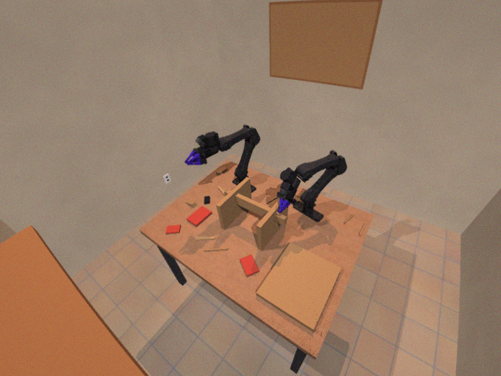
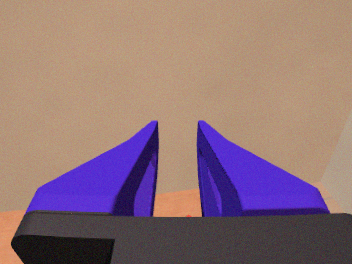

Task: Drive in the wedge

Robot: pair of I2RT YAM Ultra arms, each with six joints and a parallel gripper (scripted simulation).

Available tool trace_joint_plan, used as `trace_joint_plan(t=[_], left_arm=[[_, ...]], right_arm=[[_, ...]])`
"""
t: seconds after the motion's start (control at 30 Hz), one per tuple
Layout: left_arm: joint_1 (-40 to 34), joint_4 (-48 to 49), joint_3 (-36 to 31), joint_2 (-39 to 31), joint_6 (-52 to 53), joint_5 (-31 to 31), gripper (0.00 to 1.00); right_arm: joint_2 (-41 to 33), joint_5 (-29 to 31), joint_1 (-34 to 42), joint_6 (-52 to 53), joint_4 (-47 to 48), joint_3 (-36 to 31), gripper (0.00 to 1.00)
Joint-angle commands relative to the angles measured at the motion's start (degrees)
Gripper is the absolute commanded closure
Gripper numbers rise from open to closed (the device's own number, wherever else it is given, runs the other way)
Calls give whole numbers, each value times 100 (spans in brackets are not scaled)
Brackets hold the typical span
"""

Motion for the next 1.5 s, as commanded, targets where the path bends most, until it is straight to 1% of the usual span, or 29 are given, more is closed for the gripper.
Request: trace_joint_plan(t=[0.0,1.07,1.1,1.17,1.37,1.4,1.47], left_arm=[[101,-1076,-492,-3,-1,249,100],[9,-558,-1022,-498,-31,224,100],[59,589,-459,-626,37,32,100],[62,469,-538,-367,38,59,100],[63,475,-538,-417,38,59,100],[-68,407,-326,-779,-43,24,100],[-148,214,-321,-822,-104,-56,100]], right_arm=[[44,27,42,32,117,59,80],[44,27,42,32,117,59,80],[44,27,42,32,117,59,80],[44,27,42,32,117,59,80],[44,27,42,32,117,59,80],[44,27,42,32,117,59,80],[44,27,42,32,117,59,80]])
